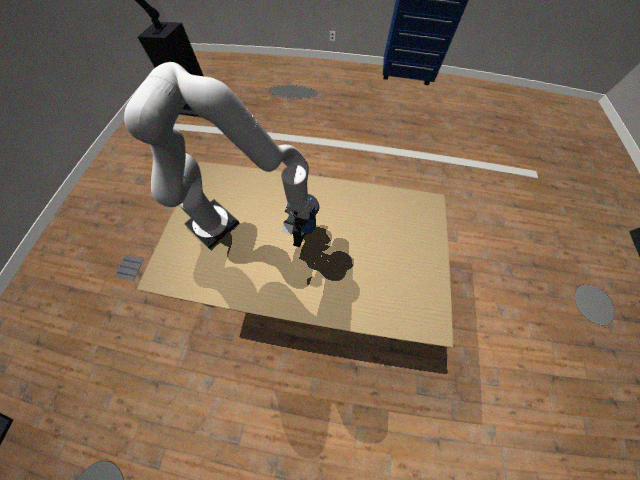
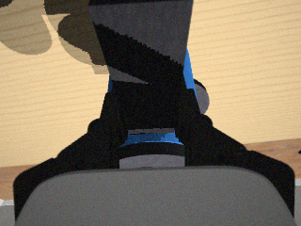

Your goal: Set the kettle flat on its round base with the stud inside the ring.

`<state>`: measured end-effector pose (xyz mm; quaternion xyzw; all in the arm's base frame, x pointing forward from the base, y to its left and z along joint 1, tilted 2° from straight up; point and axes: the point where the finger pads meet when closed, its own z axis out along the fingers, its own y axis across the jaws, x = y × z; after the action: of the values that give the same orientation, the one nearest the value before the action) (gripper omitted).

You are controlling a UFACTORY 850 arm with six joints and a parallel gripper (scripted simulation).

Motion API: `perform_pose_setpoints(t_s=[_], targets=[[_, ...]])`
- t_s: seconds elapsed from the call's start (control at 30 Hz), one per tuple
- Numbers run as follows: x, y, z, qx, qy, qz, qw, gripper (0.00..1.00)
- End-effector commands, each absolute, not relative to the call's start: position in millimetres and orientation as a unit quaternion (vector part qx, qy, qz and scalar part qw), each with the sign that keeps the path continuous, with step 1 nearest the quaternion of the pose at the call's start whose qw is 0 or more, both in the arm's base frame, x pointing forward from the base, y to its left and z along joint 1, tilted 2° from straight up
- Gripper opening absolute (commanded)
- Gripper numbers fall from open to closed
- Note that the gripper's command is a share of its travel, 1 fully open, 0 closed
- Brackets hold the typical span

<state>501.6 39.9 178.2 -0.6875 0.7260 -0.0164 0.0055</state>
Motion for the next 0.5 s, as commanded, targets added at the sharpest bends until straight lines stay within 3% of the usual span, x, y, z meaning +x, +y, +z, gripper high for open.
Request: perform_pose_setpoints(t_s=[0.0, 0.47], targets=[[497.0, 58.0, 178.7, -0.687, 0.726, -0.018, 0.006, 0.0], [484.6, 96.7, 177.6, -0.687, 0.726, -0.018, 0.006, 0.0]])
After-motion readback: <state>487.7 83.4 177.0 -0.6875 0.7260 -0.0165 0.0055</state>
